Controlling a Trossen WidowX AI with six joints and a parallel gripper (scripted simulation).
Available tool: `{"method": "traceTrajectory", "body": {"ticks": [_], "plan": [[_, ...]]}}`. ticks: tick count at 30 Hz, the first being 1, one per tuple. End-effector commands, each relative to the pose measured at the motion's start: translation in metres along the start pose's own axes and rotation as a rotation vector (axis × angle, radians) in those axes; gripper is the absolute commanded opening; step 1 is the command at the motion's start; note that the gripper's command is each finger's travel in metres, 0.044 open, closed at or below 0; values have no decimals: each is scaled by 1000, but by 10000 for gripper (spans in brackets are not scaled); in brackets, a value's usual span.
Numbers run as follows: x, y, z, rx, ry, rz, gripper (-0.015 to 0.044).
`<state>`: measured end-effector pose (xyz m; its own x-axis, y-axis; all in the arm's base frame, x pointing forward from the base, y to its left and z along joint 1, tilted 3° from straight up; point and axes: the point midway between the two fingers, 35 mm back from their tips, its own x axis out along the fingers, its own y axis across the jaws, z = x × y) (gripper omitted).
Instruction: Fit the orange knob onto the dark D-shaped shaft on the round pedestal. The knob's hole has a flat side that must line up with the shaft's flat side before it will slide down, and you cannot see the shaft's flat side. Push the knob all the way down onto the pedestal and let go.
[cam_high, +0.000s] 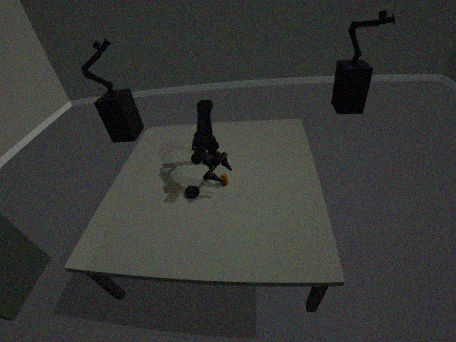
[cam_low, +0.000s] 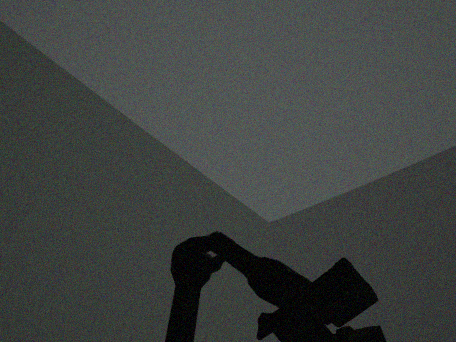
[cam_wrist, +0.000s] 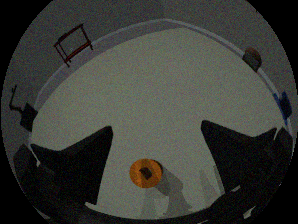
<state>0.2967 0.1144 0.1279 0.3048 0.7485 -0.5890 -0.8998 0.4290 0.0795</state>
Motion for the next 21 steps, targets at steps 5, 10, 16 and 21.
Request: {"method": "traceTrajectory", "body": {"ticks": [5,10,16,21], "plan": [[-13,17,9,-45,618,-34,440],[-39,29,18,-138,879,-61,440],[-39,29,18,-138,879,-61,440],[-39,29,18,-138,879,-61,440]]}}
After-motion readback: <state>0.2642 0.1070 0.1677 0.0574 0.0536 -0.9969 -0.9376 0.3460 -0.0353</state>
